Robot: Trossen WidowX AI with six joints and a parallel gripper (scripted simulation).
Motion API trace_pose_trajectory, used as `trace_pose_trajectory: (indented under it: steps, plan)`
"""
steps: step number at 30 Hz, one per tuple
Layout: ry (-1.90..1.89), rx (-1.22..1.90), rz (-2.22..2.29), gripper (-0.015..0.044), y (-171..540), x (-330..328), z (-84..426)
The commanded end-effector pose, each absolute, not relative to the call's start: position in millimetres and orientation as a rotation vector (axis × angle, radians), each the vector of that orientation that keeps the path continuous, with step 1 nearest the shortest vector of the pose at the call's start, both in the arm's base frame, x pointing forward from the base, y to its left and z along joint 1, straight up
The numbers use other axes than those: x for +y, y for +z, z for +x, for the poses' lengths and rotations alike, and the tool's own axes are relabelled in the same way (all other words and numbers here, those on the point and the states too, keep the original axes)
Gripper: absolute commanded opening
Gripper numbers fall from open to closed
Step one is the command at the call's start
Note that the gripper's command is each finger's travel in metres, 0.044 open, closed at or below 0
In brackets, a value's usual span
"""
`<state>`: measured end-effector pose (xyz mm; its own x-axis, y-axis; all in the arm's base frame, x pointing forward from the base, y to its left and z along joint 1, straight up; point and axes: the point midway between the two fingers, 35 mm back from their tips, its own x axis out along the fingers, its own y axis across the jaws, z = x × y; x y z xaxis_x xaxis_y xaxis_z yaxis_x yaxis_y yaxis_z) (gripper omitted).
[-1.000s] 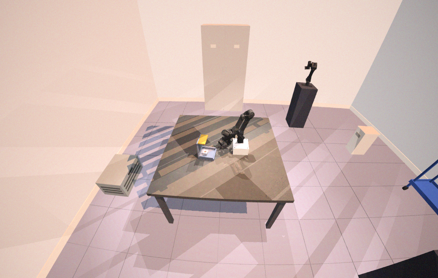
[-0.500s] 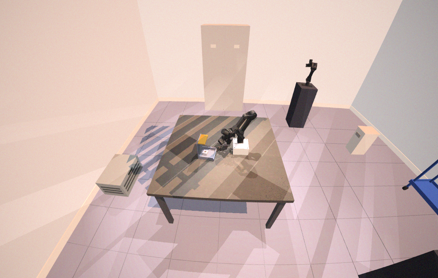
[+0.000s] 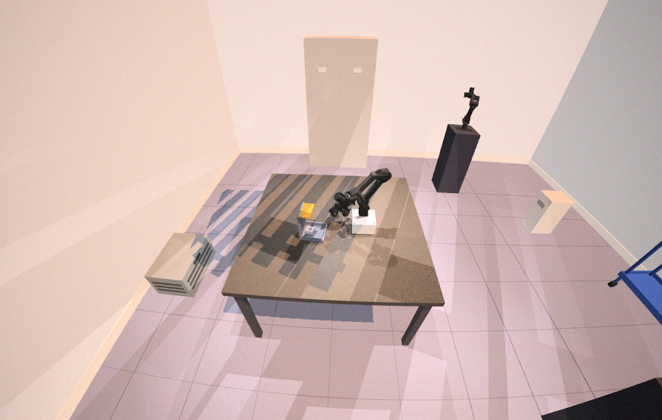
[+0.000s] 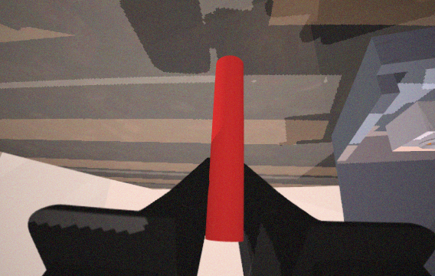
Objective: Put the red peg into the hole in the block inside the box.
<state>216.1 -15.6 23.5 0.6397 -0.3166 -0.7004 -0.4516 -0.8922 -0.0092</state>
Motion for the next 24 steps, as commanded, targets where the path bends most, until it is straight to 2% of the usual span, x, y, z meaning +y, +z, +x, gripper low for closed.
trace_pose_trajectory:
  steps: [1, 24]
  plan:
    - [1.085, 0.641, -2.674, 0.0, 29.4, -15.9, 216.1]
    - [1.096, 0.571, -2.705, 0.0, 42.6, 6.3, 237.2]
